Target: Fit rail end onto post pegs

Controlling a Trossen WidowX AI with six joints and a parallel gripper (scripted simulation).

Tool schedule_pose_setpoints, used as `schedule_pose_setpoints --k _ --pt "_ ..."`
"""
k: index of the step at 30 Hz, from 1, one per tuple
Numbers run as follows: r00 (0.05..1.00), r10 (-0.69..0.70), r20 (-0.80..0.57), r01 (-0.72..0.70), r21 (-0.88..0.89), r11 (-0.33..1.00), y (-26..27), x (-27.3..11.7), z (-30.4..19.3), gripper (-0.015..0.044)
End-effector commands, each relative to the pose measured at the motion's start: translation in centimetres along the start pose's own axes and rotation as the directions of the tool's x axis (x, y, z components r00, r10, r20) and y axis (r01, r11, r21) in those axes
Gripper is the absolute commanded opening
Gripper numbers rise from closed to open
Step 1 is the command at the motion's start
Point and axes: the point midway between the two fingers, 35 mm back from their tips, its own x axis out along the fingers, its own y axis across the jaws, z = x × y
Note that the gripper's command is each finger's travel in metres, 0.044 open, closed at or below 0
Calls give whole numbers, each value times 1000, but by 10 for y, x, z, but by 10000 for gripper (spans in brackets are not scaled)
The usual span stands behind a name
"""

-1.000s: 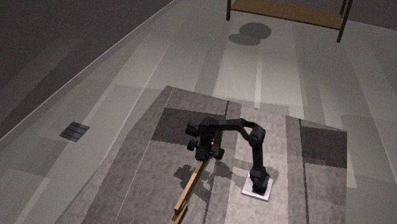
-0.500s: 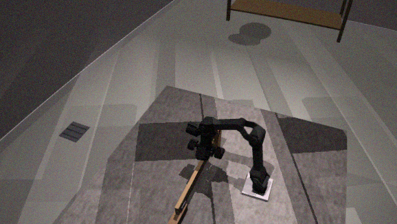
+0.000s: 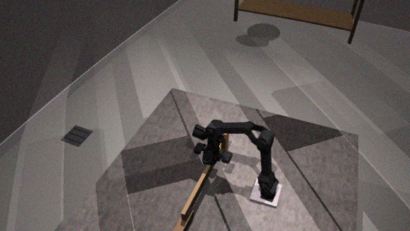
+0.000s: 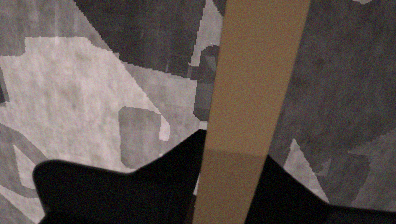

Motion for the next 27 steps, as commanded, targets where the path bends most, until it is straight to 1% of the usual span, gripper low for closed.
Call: schedule_pose_setpoints --k 1,27 --pt "1000 -3 -2 3 -2 1000 -1 0 -2 0" --pt "1000 -3 -3 3 -2 1000 -1 -2 -10 0"
